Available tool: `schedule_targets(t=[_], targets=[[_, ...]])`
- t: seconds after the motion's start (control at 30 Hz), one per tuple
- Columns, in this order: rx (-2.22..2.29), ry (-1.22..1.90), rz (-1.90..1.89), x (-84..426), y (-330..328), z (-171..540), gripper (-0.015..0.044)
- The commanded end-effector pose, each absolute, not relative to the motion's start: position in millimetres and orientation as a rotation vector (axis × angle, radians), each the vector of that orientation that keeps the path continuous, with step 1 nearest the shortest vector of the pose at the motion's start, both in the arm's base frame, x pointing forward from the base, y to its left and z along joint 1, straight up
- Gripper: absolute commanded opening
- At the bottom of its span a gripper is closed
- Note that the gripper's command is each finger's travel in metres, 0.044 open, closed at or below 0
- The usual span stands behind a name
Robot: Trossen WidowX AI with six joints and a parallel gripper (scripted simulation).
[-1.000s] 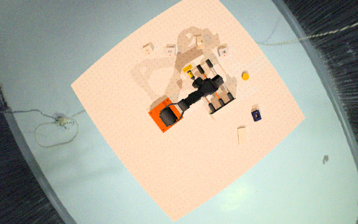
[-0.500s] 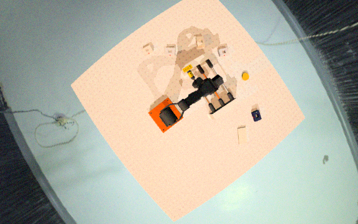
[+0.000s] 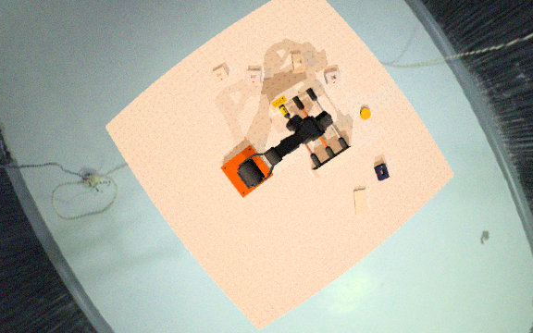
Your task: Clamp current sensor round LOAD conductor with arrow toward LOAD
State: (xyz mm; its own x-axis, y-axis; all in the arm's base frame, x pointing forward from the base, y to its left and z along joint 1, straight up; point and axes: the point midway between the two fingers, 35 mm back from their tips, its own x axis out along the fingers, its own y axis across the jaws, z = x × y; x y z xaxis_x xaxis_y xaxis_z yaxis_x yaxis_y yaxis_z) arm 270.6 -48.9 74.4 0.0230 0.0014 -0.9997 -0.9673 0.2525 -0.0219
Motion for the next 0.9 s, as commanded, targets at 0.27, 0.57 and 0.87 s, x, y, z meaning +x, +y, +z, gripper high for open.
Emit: schedule_targets(t=[0.27,0.57,0.87], targets=[[-1.027,1.3,1.005,270.6,-48.9,74.4,0.0121],[-1.026,1.301,1.007,269.8,-48.7,75.0,0.0],[-1.029,1.298,1.003,269.6,-48.7,75.0,0.0]])
